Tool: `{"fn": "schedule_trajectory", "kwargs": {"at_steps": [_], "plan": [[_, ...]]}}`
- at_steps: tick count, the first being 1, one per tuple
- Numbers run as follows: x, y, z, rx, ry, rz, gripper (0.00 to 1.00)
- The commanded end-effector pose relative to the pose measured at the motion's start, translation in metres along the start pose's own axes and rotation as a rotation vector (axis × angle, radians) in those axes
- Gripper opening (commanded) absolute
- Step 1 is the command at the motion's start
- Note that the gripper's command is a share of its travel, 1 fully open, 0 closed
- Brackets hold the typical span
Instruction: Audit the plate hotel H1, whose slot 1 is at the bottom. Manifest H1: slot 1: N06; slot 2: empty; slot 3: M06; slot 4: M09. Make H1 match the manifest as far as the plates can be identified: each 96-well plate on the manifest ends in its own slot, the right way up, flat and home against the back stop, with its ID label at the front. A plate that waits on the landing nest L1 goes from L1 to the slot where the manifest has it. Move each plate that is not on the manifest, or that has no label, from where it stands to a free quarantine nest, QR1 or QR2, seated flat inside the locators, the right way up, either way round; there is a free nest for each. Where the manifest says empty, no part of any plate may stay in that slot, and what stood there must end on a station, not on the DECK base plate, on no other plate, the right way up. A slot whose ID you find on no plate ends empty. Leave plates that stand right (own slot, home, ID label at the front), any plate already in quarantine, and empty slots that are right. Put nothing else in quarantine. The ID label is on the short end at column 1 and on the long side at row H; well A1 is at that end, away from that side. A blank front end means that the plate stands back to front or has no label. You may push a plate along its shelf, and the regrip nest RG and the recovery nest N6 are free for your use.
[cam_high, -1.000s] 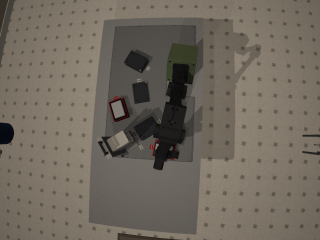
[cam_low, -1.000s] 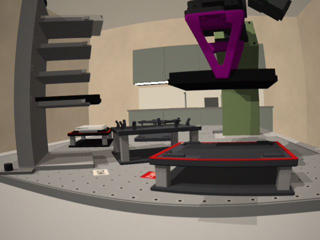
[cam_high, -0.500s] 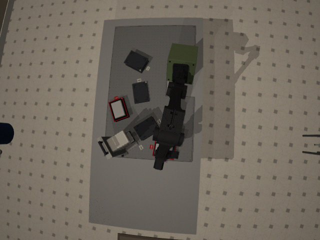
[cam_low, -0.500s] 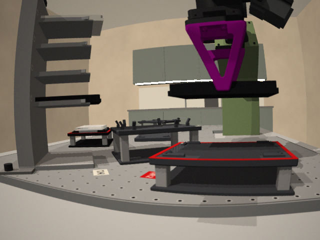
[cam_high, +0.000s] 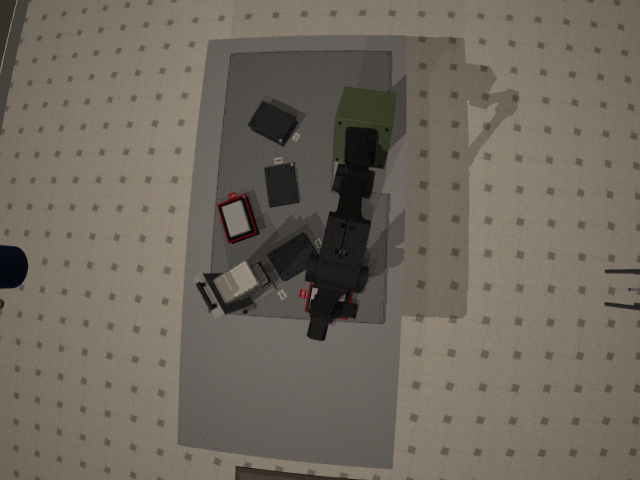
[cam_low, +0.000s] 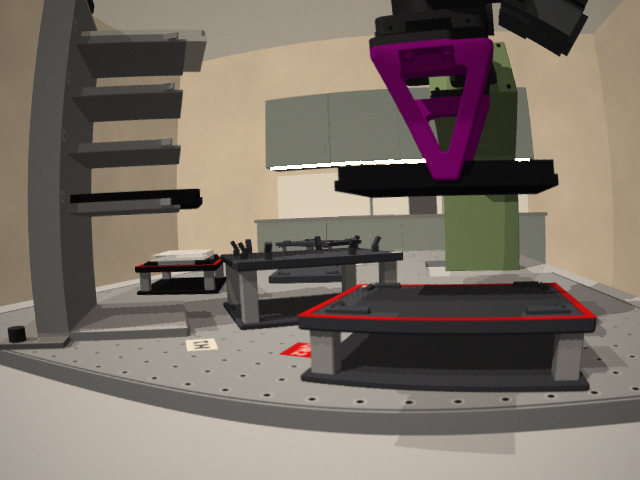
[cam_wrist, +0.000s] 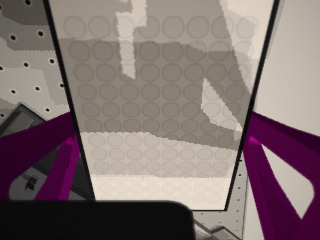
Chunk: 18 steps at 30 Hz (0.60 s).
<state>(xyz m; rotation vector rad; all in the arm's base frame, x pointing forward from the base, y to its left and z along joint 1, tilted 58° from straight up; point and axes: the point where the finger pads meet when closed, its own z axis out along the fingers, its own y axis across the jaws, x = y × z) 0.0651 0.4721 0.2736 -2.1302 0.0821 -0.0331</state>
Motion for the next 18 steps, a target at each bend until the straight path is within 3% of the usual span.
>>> {"fn": "schedule_trajectory", "kwargs": {"at_steps": [1, 18], "plan": [[-0.0052, -0.0158, 0.0002, 0.014, -0.009, 0.004, 0.86], [-0.0056, -0.0205, 0.0015, 0.027, -0.010, 0.003, 0.86]]}}
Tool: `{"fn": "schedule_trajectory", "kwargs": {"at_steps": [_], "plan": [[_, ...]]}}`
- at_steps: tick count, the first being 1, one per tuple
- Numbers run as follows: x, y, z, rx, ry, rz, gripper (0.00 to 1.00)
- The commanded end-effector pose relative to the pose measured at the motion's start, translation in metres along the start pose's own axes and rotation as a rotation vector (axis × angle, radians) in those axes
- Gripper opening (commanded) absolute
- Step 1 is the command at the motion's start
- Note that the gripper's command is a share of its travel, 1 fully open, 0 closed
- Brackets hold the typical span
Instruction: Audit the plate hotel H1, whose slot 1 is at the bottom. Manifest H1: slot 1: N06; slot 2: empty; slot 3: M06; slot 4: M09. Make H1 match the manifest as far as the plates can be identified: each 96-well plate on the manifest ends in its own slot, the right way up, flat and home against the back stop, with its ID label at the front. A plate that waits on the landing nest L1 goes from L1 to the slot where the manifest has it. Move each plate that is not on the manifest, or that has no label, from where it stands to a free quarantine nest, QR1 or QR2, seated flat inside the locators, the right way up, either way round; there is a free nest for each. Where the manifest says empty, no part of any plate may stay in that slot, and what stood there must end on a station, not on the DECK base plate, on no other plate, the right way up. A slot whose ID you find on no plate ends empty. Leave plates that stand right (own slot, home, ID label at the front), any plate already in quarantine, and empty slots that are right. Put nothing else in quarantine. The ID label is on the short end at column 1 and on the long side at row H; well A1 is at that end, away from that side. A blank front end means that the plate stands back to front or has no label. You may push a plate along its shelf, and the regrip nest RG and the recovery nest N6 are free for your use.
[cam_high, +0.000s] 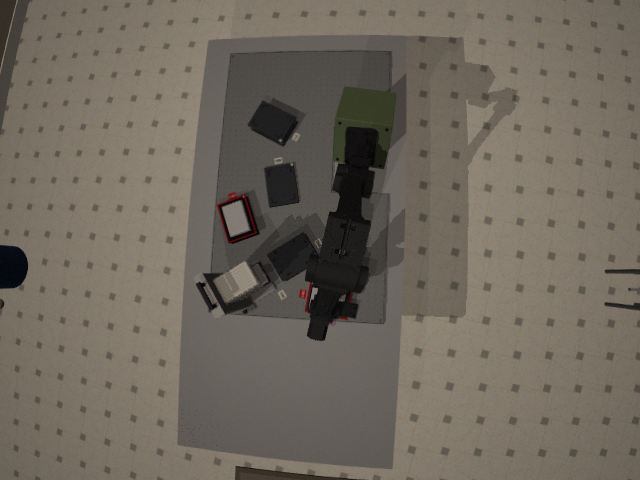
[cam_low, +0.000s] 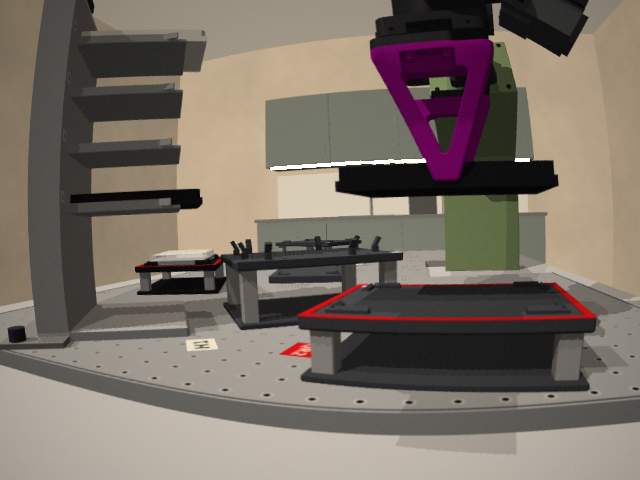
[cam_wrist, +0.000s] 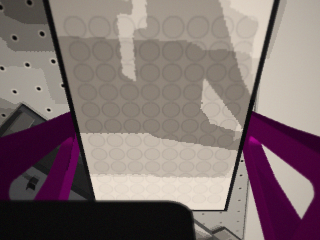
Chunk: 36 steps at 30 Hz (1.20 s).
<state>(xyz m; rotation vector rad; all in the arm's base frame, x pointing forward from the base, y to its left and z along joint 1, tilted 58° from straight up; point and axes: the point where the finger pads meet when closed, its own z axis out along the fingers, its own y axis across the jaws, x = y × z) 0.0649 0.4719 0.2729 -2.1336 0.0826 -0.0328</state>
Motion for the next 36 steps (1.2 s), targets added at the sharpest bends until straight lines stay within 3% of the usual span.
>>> {"fn": "schedule_trajectory", "kwargs": {"at_steps": [1, 36], "plan": [[-0.005, -0.023, 0.002, 0.035, -0.009, 0.002, 0.86], [-0.005, -0.021, 0.023, 0.033, -0.009, 0.002, 0.86]]}}
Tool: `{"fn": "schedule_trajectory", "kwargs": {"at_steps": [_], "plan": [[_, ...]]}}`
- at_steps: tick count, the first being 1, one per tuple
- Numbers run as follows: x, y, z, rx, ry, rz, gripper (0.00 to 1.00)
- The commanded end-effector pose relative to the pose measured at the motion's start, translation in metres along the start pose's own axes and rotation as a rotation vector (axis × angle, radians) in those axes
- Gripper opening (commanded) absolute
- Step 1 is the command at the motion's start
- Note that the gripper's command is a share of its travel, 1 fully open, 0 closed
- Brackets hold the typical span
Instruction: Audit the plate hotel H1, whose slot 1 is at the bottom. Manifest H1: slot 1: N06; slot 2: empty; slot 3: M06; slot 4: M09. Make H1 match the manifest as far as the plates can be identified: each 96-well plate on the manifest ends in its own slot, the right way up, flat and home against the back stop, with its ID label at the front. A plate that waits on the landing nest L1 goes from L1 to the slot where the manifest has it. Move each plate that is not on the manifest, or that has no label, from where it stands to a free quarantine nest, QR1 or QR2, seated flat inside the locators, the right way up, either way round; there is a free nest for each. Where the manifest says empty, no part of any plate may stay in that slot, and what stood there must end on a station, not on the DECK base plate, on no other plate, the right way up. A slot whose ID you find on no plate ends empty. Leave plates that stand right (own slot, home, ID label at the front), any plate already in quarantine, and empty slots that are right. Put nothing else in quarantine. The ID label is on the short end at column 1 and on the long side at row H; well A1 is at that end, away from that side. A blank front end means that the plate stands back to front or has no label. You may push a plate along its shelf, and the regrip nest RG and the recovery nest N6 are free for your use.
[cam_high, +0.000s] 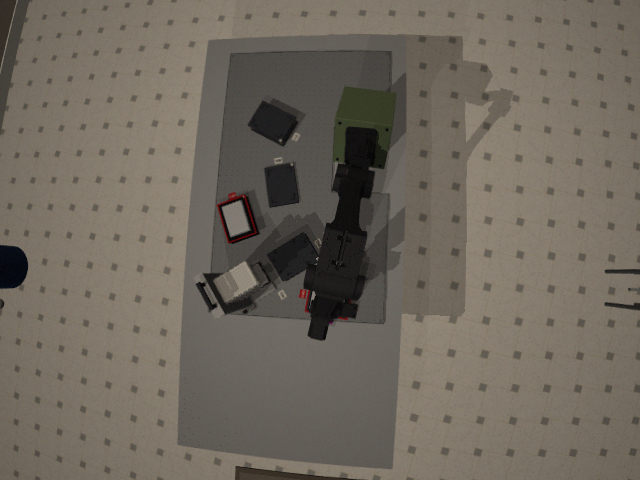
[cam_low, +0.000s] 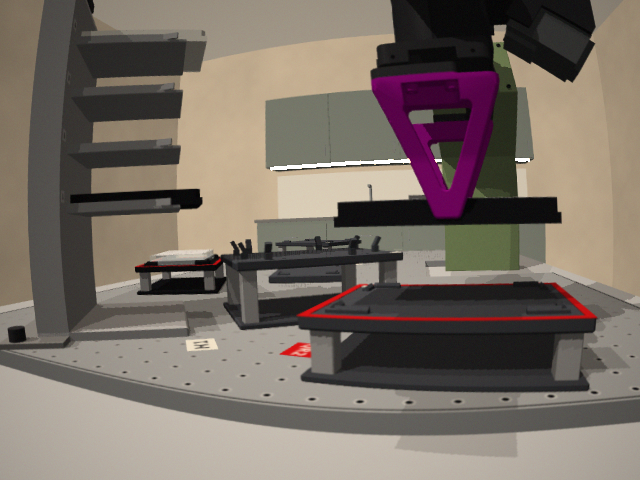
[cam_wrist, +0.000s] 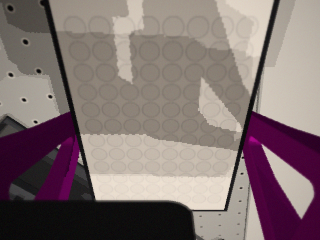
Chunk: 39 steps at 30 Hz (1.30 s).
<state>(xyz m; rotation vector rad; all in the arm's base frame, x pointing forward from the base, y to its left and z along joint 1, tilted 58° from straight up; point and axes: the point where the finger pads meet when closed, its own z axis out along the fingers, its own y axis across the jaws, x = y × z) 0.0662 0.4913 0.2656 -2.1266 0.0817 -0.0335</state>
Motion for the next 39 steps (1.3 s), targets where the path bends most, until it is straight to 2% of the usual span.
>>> {"fn": "schedule_trajectory", "kwargs": {"at_steps": [1, 39], "plan": [[-0.005, -0.016, 0.004, 0.025, -0.009, 0.003, 0.86], [-0.005, -0.014, 0.026, 0.018, -0.009, 0.004, 0.86]]}}
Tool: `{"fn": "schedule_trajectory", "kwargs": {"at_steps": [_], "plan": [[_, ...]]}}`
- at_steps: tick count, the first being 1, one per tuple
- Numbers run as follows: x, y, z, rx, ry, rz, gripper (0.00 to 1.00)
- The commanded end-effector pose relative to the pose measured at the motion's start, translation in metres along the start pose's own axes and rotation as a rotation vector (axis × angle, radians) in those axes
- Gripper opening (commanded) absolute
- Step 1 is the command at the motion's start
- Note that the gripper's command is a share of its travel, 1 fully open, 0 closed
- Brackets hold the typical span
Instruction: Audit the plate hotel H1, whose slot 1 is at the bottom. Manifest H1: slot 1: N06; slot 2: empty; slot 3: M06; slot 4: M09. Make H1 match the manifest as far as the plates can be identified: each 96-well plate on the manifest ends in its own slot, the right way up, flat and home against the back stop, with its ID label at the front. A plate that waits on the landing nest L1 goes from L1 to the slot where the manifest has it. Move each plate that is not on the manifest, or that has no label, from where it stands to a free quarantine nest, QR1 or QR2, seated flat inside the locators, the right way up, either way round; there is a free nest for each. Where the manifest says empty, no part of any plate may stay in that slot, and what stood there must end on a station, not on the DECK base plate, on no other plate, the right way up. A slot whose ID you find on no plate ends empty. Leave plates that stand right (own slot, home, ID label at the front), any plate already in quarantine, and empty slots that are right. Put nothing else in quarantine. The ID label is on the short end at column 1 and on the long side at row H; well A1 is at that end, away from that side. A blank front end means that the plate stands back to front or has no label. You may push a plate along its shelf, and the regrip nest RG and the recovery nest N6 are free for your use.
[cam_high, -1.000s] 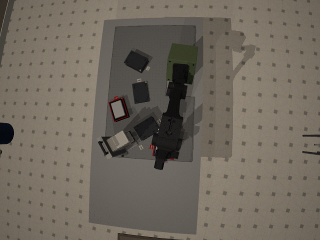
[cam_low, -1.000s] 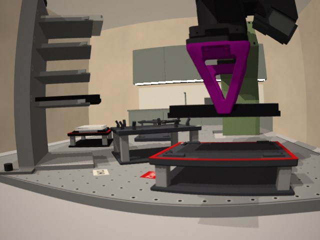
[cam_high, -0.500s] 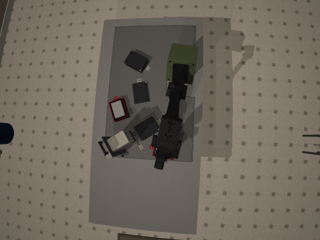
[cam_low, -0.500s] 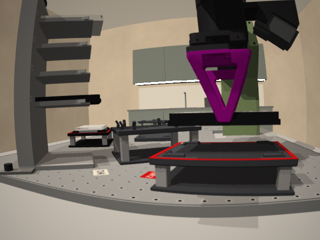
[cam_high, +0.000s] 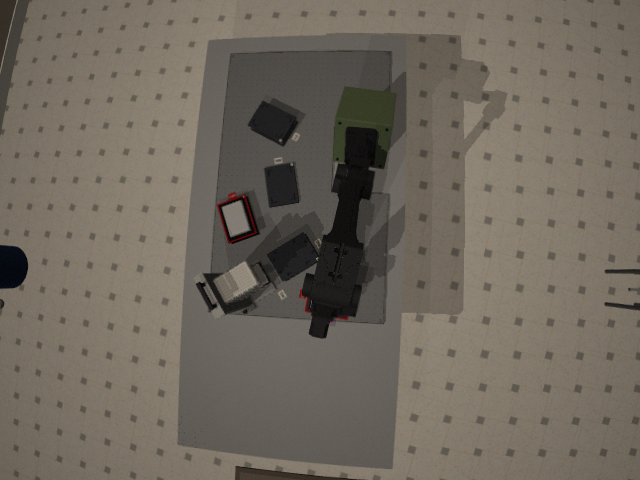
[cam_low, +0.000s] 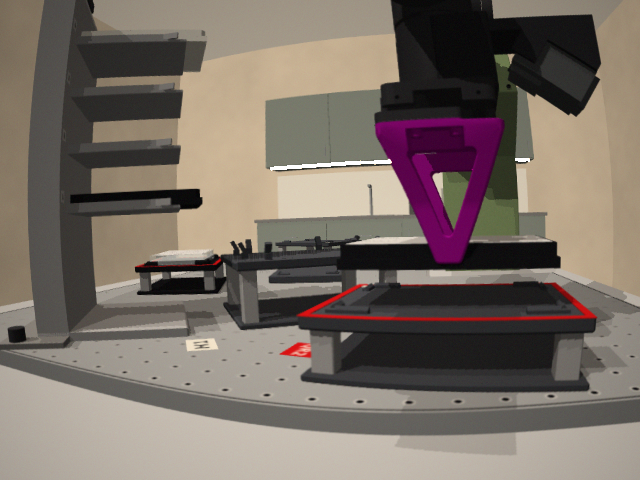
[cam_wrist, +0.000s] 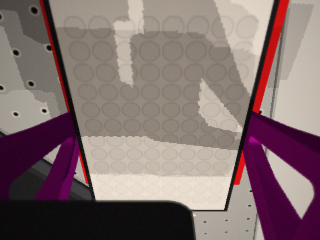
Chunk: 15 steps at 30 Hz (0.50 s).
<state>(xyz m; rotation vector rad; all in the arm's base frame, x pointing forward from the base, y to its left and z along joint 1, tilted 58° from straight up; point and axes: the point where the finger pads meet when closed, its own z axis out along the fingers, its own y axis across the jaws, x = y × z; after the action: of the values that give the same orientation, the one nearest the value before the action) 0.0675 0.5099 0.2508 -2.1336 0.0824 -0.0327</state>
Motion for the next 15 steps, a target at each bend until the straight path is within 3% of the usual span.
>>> {"fn": "schedule_trajectory", "kwargs": {"at_steps": [1, 15], "plan": [[-0.0054, -0.0176, 0.0027, 0.029, -0.009, 0.003, 0.86], [-0.0057, -0.0160, 0.0116, 0.029, -0.009, 0.003, 0.86]]}}
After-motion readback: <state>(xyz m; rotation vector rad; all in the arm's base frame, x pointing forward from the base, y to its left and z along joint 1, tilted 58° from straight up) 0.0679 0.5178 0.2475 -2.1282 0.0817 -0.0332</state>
